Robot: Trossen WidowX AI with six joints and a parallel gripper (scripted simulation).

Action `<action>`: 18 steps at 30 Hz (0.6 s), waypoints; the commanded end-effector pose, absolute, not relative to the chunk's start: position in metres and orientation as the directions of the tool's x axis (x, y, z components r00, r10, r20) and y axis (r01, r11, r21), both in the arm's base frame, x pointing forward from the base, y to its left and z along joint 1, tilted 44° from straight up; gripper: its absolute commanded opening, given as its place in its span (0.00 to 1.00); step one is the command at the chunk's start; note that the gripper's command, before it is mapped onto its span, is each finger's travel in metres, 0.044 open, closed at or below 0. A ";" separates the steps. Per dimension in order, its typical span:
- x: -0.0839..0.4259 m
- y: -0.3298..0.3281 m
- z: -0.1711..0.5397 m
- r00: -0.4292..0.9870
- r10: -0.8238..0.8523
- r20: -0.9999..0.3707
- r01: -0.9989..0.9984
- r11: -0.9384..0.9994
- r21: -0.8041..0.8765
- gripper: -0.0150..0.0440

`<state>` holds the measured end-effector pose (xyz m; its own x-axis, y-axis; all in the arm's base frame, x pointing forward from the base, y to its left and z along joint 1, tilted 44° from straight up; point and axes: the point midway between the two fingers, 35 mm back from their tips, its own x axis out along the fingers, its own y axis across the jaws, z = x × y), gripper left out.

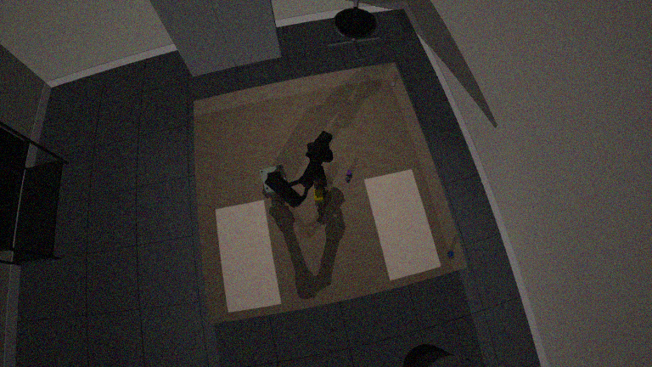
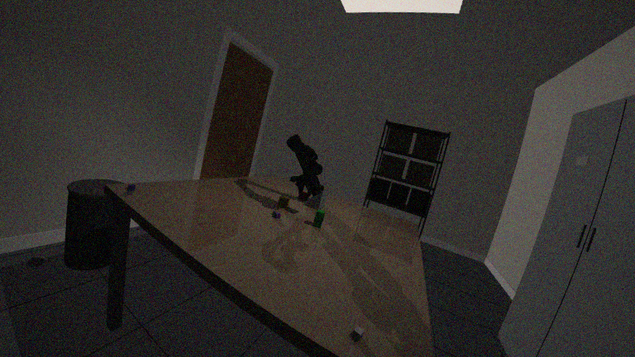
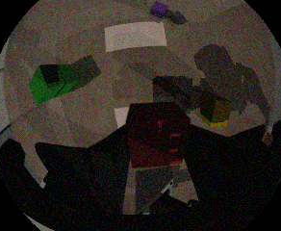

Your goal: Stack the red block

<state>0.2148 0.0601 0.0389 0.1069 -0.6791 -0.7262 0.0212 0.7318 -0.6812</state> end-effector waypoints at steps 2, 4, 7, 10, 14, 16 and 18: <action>0.212 0.078 0.058 0.107 -0.675 -0.730 0.028 0.736 -0.677 0.25; 0.211 0.083 0.063 0.107 -0.675 -0.730 0.028 0.736 -0.677 0.25; 0.210 0.087 0.067 0.107 -0.675 -0.730 0.028 0.736 -0.677 0.25; 0.211 0.084 0.064 0.111 -0.676 -0.729 0.023 0.735 -0.678 0.25; 0.211 0.087 0.067 0.106 -0.675 -0.730 0.028 0.736 -0.677 0.25; 0.213 0.089 0.066 0.106 -0.674 -0.731 0.028 0.737 -0.675 0.25; 0.216 0.094 0.063 0.104 -0.671 -0.734 0.028 0.740 -0.673 0.25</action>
